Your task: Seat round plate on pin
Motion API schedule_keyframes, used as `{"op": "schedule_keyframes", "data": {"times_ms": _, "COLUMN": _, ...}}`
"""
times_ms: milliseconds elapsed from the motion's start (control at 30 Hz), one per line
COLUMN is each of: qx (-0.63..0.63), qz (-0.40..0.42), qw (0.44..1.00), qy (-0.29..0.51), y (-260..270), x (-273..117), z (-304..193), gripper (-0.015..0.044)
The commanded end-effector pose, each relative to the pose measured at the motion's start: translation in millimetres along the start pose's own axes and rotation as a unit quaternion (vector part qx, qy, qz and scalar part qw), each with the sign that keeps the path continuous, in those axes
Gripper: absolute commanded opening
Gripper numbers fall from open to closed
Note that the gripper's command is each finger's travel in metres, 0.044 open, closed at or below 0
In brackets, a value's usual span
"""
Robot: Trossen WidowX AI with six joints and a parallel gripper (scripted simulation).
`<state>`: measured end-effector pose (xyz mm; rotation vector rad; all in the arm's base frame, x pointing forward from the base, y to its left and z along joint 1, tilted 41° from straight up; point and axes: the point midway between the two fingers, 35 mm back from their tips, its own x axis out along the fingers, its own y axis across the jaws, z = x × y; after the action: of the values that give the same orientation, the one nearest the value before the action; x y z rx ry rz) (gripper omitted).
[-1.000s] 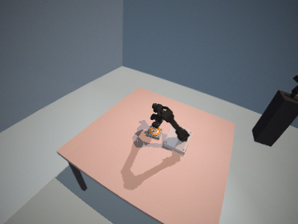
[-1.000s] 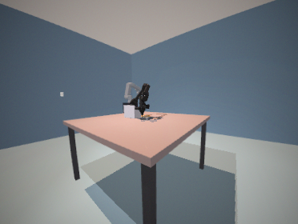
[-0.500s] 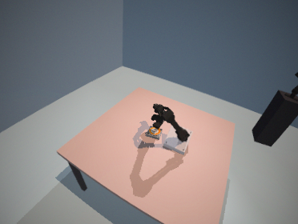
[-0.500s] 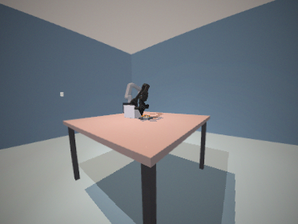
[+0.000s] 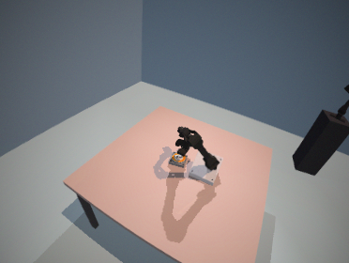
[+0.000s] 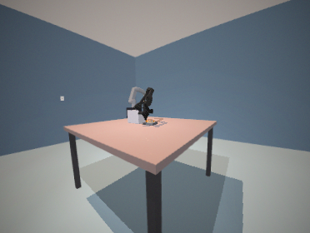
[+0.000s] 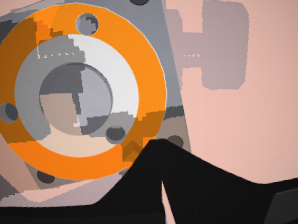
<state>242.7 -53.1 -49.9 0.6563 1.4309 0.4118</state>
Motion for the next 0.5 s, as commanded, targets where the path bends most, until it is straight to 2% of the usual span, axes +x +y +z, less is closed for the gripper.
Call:
{"op": "schedule_keyframes", "data": {"times_ms": 0, "qx": 0.001, "qz": 0.005, "qw": 1.0, "qy": 0.005, "y": 4.1, "x": 2.4, "z": -8.3, "gripper": 0.0}}
{"op": "schedule_keyframes", "data": {"times_ms": 467, "qx": 0.001, "qz": 0.005, "qw": 1.0, "qy": 0.005, "y": 11.9, "x": 0.4, "z": -16.2, "gripper": 0.0}}
